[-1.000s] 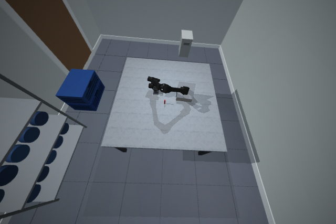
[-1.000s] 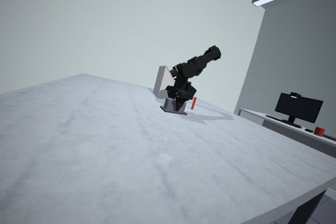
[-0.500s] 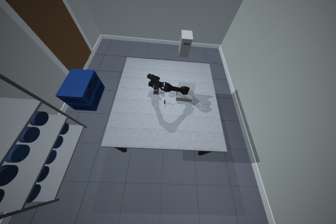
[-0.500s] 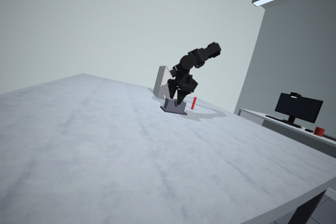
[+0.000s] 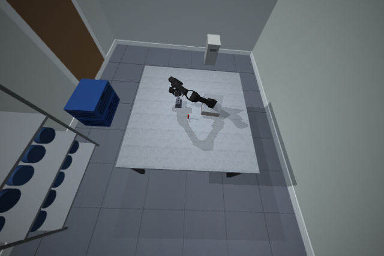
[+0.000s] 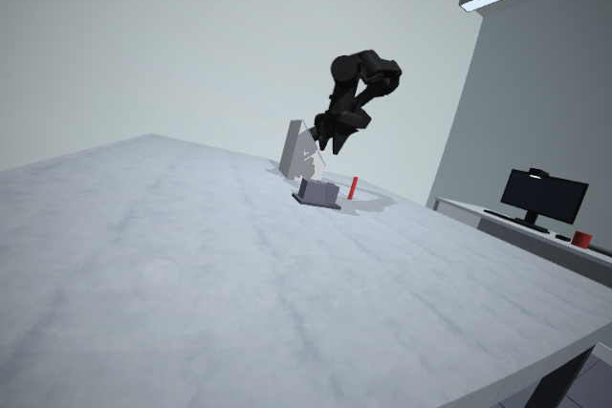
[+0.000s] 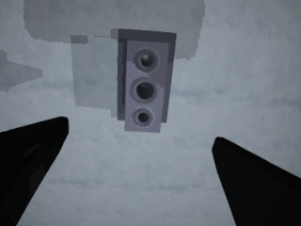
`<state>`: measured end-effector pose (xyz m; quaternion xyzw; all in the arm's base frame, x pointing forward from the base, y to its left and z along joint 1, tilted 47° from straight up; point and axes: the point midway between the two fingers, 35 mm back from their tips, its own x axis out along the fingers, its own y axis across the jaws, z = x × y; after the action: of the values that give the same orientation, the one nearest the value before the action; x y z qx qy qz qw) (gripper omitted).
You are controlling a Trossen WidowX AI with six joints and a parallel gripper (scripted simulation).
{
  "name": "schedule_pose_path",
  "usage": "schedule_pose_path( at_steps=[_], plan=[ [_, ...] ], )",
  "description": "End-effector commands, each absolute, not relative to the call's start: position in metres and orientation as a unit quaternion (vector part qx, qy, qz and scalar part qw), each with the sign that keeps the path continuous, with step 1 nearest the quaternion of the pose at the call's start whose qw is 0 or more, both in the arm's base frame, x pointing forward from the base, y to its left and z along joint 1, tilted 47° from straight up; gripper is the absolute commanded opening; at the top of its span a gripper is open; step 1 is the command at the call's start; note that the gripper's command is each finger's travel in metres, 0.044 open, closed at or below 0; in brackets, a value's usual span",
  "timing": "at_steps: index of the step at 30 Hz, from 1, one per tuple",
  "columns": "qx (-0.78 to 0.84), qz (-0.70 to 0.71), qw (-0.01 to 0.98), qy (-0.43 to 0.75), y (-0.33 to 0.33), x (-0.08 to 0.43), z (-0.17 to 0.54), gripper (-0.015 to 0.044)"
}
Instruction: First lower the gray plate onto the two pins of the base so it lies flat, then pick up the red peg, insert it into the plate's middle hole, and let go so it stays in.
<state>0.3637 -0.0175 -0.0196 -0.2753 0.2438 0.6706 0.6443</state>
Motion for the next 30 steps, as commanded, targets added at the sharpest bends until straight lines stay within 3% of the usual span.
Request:
schedule_pose_path(
  at_steps=[1,13,30],
  plan=[
    [-0.203,0.641,0.669,0.318,-0.004,0.356,0.003,0.044],
    [0.151,0.399,0.682,0.594,0.048,0.306,0.066,0.044],
    [0.404,0.141,0.569,0.702,0.082,0.254,0.096,0.044]
  ],
)
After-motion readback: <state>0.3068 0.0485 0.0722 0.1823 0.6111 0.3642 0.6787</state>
